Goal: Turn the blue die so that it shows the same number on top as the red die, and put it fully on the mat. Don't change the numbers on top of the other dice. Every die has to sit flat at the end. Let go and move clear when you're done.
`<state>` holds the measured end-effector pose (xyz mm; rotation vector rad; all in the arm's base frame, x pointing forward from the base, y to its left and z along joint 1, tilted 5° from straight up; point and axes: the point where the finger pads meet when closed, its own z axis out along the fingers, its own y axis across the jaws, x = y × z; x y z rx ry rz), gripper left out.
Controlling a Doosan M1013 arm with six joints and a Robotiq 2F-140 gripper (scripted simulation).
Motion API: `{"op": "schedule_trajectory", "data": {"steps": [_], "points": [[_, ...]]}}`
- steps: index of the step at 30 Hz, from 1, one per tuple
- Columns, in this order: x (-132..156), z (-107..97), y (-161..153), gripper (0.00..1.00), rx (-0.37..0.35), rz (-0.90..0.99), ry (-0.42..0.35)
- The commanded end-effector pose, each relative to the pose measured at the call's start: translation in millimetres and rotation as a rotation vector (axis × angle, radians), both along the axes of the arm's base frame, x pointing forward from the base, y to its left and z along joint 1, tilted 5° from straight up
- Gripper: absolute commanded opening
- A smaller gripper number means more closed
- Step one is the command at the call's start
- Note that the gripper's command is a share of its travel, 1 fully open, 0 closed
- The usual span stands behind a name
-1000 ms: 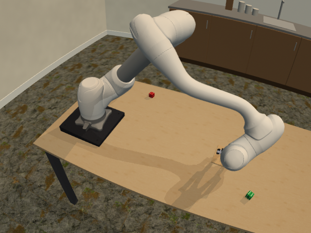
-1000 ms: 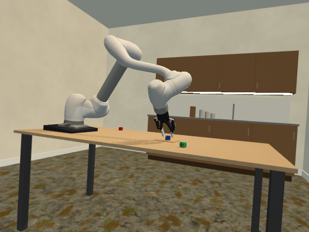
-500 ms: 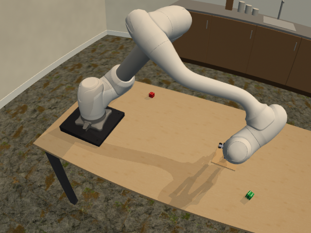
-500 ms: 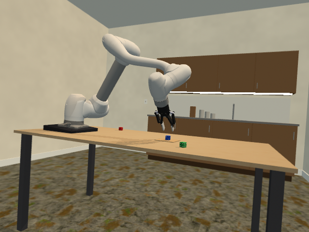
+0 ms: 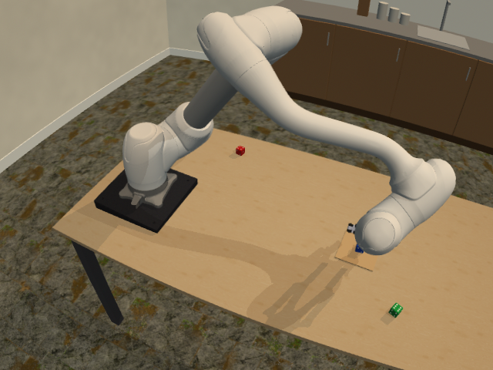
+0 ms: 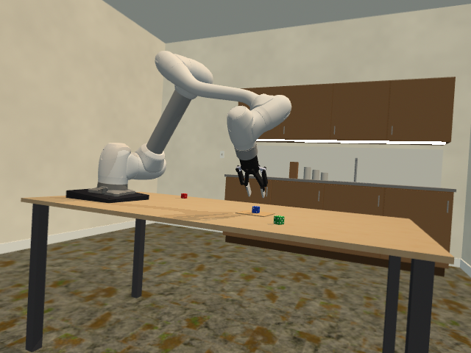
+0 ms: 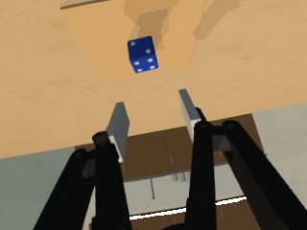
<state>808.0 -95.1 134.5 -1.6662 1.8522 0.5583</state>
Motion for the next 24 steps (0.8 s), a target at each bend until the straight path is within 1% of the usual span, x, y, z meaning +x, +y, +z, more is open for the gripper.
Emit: {"op": "schedule_trajectory", "data": {"steps": [1, 5, 7, 14, 16, 22, 24], "points": [[-1.0, -1.0, 1.7, 0.46, -0.068, -0.003, 0.016], [-0.4, 0.7, 2.6, 0.46, -0.194, -0.013, 0.03], [0.4, 2.4, 2.3, 0.46, -0.234, -0.018, 0.03], [0.7, 4.6, 5.4, 0.46, -0.247, -0.019, 0.032], [-0.1, 3.6, 6.1, 0.46, -0.274, -0.02, 0.04], [-0.3, 3.9, 8.4, 0.46, -0.453, -0.032, 0.065], [0.9, 5.7, 8.5, 0.46, -0.493, -0.037, 0.065]]}}
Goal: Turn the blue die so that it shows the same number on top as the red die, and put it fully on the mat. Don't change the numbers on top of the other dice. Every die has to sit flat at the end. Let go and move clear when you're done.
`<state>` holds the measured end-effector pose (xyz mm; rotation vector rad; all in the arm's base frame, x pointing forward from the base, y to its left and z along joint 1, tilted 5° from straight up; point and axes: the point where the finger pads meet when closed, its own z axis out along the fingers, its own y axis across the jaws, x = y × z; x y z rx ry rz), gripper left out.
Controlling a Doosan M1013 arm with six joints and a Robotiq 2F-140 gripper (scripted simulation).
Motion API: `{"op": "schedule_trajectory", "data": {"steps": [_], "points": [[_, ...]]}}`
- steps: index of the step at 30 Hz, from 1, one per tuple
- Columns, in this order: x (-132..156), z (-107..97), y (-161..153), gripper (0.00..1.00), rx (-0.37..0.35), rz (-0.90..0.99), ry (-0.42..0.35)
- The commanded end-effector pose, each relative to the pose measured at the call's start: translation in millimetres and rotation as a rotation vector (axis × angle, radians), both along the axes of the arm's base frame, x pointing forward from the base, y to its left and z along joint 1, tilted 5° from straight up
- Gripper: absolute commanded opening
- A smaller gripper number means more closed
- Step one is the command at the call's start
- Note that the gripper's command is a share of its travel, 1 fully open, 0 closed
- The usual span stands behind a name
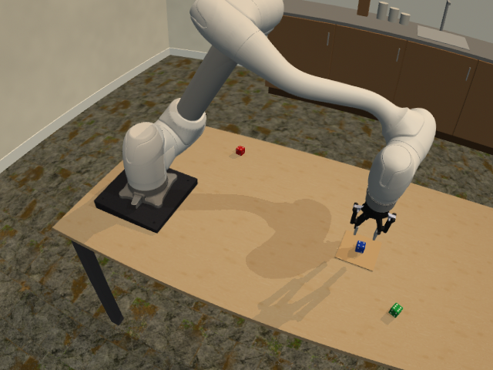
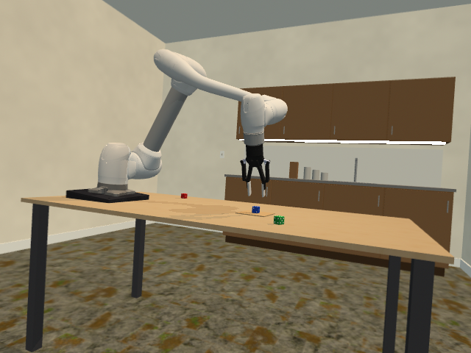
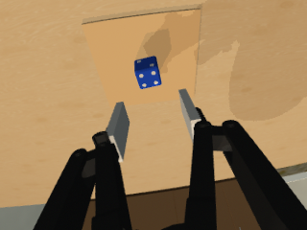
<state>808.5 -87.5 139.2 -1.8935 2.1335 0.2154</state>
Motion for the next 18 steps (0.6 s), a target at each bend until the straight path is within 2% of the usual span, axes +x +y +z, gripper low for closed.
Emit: {"op": "schedule_trajectory", "data": {"steps": [1, 8, 10, 15, 18], "points": [[0.8, 1.7, 2.0, 0.46, -0.087, -0.01, 0.011], [0.5, 1.9, 4.6, 0.46, -0.102, -0.011, 0.016], [-0.6, 0.5, 5.5, 0.46, -0.142, -0.013, 0.027], [-0.2, 0.9, 7.3, 0.46, -0.297, -0.025, 0.046], [1.6, 3.0, 8.9, 0.46, -0.346, -0.029, 0.045]]}}
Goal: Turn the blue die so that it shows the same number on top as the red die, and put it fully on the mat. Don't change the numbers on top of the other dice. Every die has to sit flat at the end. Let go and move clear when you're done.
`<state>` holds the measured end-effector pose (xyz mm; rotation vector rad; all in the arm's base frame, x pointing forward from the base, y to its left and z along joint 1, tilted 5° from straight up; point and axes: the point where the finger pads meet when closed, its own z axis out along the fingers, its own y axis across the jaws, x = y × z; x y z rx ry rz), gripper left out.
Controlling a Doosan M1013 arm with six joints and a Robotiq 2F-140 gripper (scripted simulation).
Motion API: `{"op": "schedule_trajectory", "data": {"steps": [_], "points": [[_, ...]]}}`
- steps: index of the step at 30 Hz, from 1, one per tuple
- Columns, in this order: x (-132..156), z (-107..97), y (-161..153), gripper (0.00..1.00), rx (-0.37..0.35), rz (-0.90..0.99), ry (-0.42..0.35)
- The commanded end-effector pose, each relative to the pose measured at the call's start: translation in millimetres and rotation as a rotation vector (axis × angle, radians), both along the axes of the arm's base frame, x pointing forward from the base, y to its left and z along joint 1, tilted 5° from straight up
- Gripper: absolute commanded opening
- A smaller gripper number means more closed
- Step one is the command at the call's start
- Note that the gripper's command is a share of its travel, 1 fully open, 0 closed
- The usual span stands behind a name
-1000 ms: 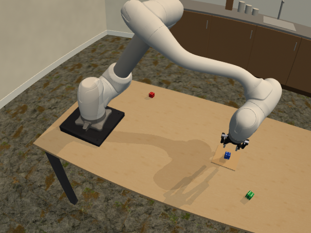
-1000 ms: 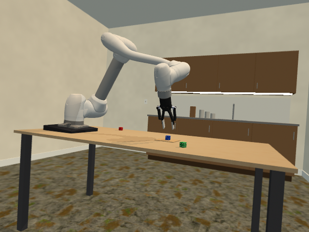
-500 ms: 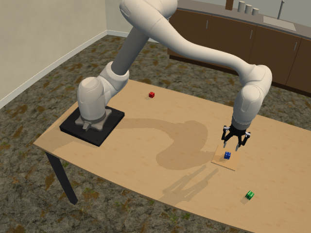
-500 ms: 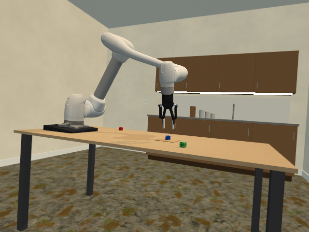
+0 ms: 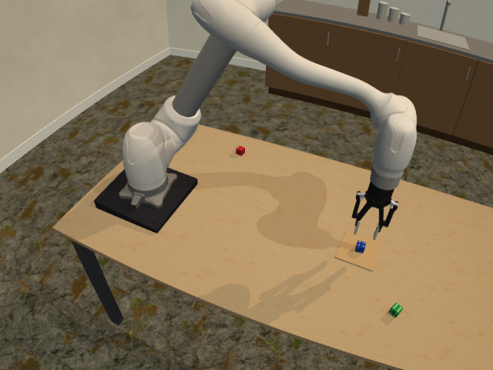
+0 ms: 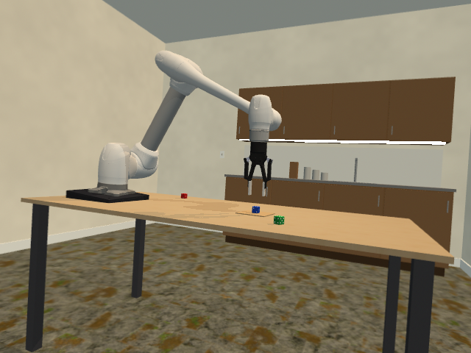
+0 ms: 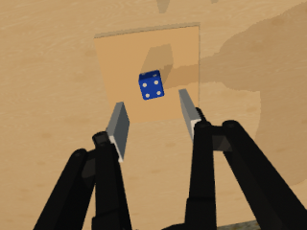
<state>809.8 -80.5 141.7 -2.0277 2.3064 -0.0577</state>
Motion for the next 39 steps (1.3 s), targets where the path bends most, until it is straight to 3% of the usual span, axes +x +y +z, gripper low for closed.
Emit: {"op": "schedule_trajectory", "data": {"steps": [1, 4, 5, 26, 39], "points": [[0.6, 0.7, 4.0, 0.46, -0.066, -0.009, 0.009], [0.6, 0.7, 4.4, 0.46, -0.066, -0.009, 0.009], [0.6, 0.7, 4.4, 1.0, -0.066, -0.009, 0.009], [0.4, 3.7, 4.5, 1.0, -0.066, -0.009, 0.009], [-2.6, 47.9, 6.7, 1.0, -0.066, -0.009, 0.009]]}}
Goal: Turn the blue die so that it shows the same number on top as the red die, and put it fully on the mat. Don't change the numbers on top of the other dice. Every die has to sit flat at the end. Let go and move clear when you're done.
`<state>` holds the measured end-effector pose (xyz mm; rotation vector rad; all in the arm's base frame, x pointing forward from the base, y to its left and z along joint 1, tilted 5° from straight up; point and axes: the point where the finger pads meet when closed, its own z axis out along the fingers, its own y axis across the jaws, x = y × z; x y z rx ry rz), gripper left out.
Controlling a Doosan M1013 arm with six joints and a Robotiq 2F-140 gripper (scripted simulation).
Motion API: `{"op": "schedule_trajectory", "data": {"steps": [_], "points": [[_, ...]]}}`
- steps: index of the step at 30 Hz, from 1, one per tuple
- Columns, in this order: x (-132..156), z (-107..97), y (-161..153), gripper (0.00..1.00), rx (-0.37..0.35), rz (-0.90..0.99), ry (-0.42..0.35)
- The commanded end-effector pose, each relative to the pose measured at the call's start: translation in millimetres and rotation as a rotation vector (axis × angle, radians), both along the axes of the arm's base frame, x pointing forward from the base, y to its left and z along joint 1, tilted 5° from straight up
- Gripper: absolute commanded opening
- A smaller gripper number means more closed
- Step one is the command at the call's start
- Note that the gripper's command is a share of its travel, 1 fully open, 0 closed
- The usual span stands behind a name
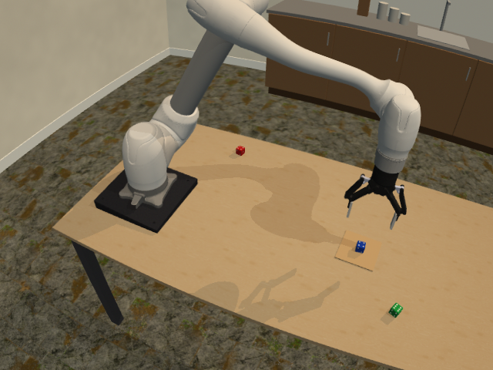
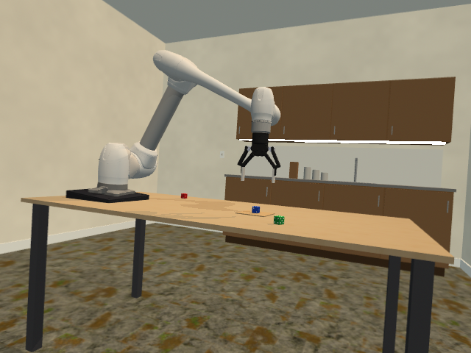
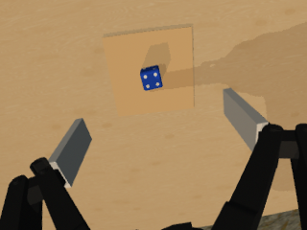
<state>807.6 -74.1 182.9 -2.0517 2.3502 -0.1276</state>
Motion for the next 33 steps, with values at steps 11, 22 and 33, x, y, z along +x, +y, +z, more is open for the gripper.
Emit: {"op": "schedule_trajectory", "data": {"steps": [11, 22, 33], "points": [[-2.8, 42.0, 2.1, 1.0, 0.0, 0.0, 0.0], [-2.9, 42.7, 2.1, 1.0, 0.0, 0.0, 0.0], [-2.9, 42.7, 2.1, 1.0, 0.0, 0.0, 0.0]]}}
